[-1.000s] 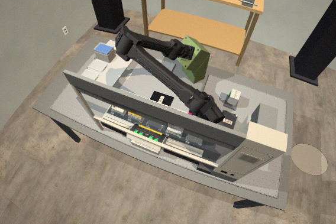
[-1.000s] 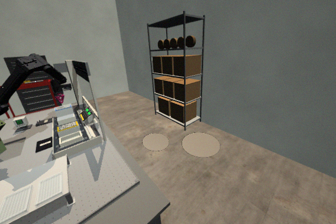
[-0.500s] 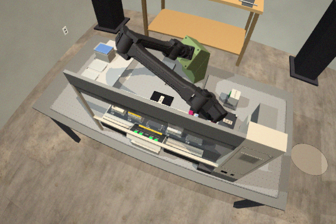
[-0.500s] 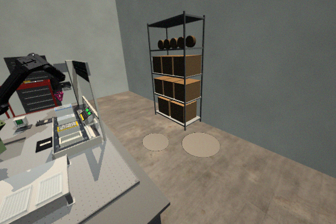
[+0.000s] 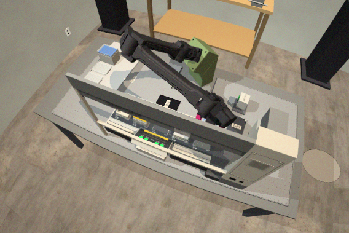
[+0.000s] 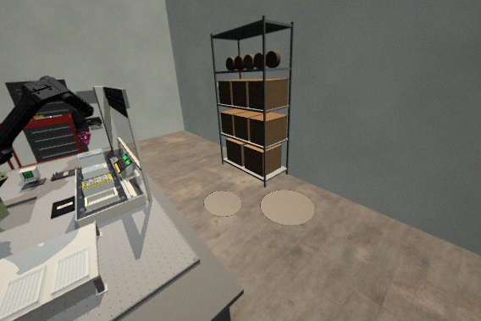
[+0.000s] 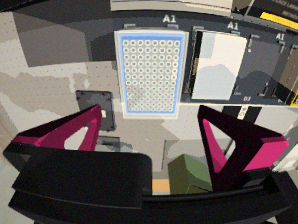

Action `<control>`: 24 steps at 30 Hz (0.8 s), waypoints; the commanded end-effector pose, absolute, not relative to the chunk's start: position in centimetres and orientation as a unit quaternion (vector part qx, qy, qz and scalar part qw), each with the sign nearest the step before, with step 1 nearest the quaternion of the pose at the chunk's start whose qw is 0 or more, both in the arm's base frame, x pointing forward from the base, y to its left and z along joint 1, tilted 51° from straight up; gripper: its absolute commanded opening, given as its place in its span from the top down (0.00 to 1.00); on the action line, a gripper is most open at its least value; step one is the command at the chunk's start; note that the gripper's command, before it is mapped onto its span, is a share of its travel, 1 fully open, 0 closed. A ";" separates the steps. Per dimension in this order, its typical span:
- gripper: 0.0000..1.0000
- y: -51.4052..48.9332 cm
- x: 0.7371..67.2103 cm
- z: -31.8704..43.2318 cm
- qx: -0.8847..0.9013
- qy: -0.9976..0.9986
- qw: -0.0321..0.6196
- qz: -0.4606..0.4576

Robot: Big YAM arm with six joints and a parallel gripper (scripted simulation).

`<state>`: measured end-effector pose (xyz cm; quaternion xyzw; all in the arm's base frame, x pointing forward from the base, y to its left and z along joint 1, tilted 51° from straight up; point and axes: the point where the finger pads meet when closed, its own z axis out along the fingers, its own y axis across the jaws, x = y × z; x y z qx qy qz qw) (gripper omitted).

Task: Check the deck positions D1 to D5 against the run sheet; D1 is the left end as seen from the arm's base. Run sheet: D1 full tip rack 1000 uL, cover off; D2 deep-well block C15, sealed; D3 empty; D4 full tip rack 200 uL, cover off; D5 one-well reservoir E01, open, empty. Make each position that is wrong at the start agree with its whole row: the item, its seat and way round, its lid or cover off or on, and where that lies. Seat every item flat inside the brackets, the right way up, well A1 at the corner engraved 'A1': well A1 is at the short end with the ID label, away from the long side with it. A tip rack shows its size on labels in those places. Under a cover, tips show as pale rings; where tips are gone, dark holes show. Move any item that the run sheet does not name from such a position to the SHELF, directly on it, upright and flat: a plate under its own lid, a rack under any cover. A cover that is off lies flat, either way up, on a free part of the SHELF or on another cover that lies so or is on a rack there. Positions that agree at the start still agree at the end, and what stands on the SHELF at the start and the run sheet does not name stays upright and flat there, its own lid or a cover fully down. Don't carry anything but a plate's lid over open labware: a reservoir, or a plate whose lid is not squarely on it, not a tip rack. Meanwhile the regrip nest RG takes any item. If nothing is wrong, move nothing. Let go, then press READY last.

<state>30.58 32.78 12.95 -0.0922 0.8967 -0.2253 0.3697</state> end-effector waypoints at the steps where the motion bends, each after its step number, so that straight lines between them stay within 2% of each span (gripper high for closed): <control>1: 0.00 32.6 31.2 13.2 -0.078 0.897 0.372 -0.225; 24: 0.00 30.2 30.1 13.9 -0.087 0.896 0.375 -0.221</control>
